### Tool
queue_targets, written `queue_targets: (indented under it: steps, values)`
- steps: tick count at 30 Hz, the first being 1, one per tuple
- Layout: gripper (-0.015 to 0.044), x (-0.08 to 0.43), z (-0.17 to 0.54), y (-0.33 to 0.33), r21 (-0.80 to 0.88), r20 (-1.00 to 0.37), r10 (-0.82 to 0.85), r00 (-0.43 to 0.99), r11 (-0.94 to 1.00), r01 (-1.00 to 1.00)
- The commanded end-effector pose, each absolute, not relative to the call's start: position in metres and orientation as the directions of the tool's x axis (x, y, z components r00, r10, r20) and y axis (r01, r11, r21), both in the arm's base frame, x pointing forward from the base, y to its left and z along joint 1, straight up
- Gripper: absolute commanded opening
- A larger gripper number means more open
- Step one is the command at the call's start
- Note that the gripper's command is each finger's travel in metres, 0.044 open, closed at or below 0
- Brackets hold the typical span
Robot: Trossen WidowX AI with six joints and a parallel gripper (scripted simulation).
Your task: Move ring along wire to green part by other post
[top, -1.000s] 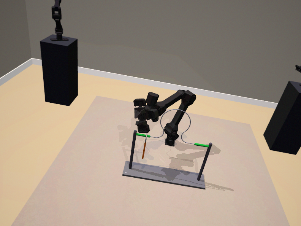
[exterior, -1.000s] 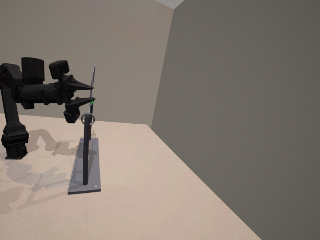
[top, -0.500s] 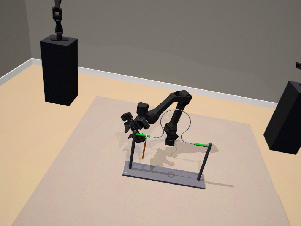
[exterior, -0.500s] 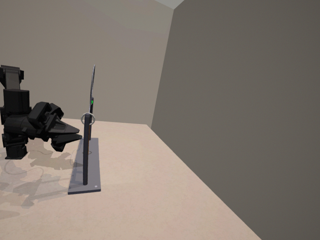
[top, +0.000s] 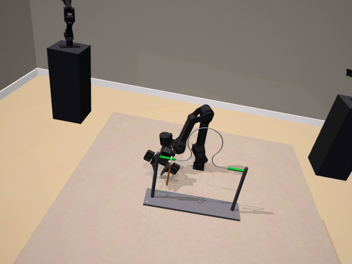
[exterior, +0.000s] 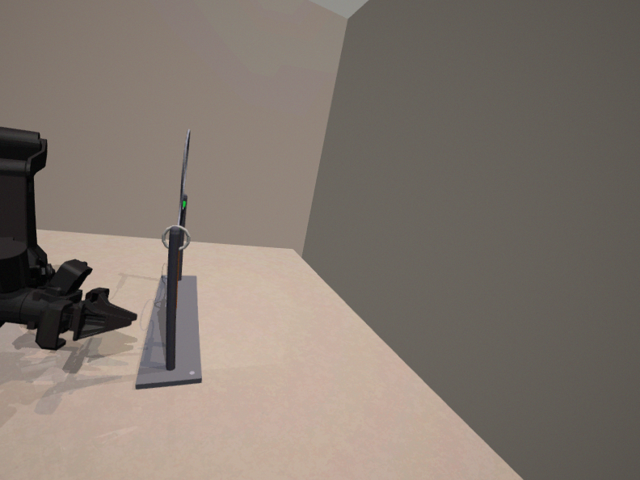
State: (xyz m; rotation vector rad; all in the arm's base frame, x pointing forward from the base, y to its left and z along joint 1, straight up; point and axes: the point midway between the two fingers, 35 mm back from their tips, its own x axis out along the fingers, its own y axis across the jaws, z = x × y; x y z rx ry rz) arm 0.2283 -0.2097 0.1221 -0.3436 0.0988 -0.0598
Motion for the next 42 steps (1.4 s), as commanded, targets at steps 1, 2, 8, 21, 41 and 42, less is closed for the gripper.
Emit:
queue_targets:
  steps: [1,2,8,21,41,42]
  values:
    - [0.016,0.208,0.093,-0.176,-0.103,-0.088,0.006,0.996,0.995,-0.015]
    - [0.016,0.204,0.089,-0.168,-0.054,-0.086,0.021,0.996,0.998,-0.026]
    - [0.016,0.2,0.086,-0.162,-0.015,-0.083,0.033,0.996,0.999,-0.034]
    - [0.016,0.24,0.121,-0.164,-0.018,-0.085,0.033,0.996,0.999,-0.035]
    - [0.016,0.267,0.133,-0.162,-0.018,-0.079,0.033,0.996,0.999,-0.034]
    - [0.016,0.269,0.133,-0.162,-0.018,-0.079,0.033,0.996,0.999,-0.034]
